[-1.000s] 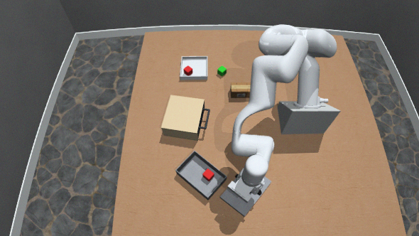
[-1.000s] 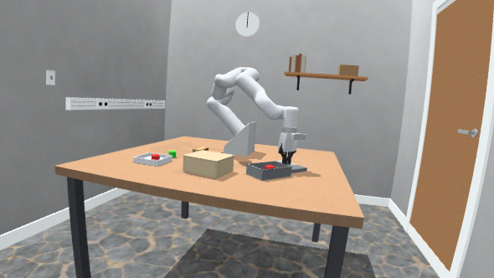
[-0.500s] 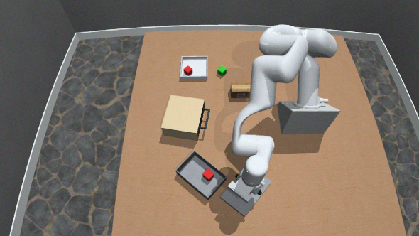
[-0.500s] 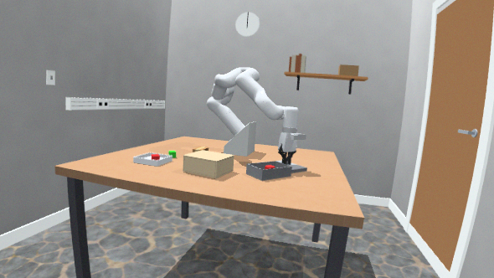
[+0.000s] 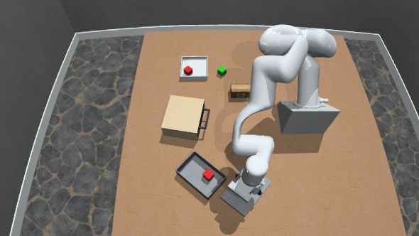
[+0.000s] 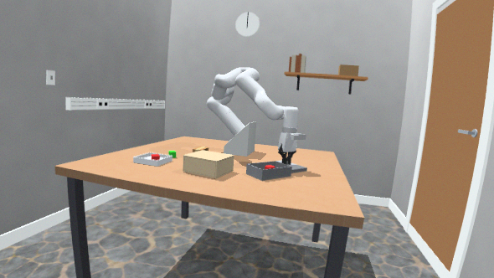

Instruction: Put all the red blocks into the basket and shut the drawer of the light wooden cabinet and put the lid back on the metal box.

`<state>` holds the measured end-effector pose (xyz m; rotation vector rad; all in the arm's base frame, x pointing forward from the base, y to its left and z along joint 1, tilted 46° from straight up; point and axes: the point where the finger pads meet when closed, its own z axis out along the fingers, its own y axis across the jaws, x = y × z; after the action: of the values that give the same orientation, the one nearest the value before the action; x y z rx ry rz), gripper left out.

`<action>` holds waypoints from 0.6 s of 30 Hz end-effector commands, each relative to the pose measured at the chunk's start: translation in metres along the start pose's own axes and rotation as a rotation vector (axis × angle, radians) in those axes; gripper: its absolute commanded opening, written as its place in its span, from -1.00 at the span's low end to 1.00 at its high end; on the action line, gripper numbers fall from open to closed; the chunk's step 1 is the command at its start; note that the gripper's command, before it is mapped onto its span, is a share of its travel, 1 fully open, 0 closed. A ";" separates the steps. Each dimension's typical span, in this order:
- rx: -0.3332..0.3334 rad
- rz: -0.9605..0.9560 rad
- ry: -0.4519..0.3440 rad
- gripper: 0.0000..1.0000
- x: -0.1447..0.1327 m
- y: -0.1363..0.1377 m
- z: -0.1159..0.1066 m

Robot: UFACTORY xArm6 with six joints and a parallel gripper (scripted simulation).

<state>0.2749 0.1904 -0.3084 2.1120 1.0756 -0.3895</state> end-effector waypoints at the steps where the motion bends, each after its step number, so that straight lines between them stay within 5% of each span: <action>1: 0.000 0.001 0.005 -0.44 0.002 0.000 -0.002; 18: 0.000 0.001 0.005 -0.44 0.002 0.000 -0.025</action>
<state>0.2742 0.1993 -0.2998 2.1119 1.0756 -0.3897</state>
